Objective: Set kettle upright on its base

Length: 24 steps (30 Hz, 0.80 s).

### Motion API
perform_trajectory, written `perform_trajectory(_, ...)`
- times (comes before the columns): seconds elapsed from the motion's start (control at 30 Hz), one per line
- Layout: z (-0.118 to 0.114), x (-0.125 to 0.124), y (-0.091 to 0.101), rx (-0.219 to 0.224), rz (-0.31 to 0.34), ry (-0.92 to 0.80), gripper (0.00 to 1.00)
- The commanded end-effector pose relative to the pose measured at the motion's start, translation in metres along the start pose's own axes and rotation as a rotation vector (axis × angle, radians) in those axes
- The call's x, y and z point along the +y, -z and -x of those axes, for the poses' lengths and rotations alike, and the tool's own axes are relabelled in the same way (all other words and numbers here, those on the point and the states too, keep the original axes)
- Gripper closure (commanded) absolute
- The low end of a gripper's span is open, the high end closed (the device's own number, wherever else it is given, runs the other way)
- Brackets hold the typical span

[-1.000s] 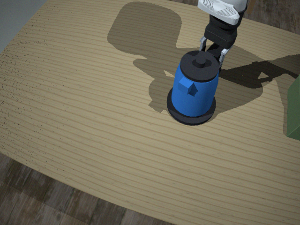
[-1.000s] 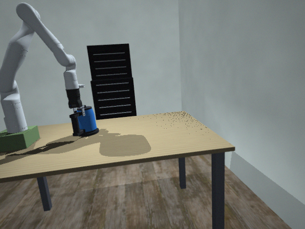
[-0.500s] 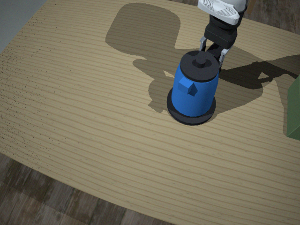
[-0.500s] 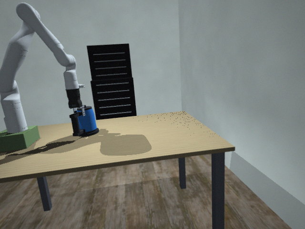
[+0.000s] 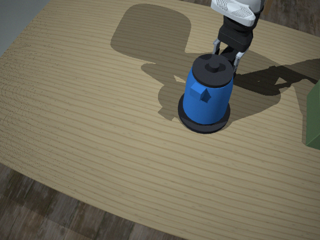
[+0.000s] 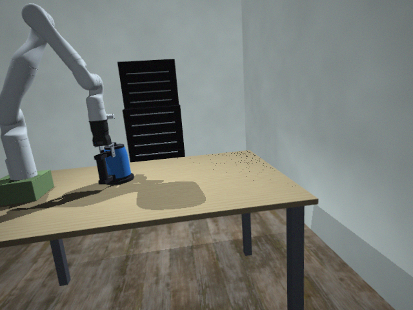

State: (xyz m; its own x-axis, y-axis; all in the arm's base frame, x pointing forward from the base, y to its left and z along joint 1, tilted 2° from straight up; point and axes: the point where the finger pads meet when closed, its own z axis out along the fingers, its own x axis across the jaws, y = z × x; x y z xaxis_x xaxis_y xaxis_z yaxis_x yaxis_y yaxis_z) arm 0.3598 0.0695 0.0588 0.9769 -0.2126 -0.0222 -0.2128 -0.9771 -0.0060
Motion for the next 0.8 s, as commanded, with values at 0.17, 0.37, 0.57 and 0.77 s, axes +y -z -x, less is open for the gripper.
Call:
perform_trajectory(0.17,0.0015,0.0,-0.0017,-0.002,-0.001,-0.004,0.0)
perform_trajectory(0.37,0.0015,0.0,-0.0017,-0.002,-0.001,-0.004,0.0)
perform_trajectory(0.57,0.0015,0.0,-0.0017,-0.002,-0.001,-0.004,0.0)
perform_trajectory(0.77,0.0035,-0.0001,0.0019,-0.011,-0.001,-0.003,0.0)
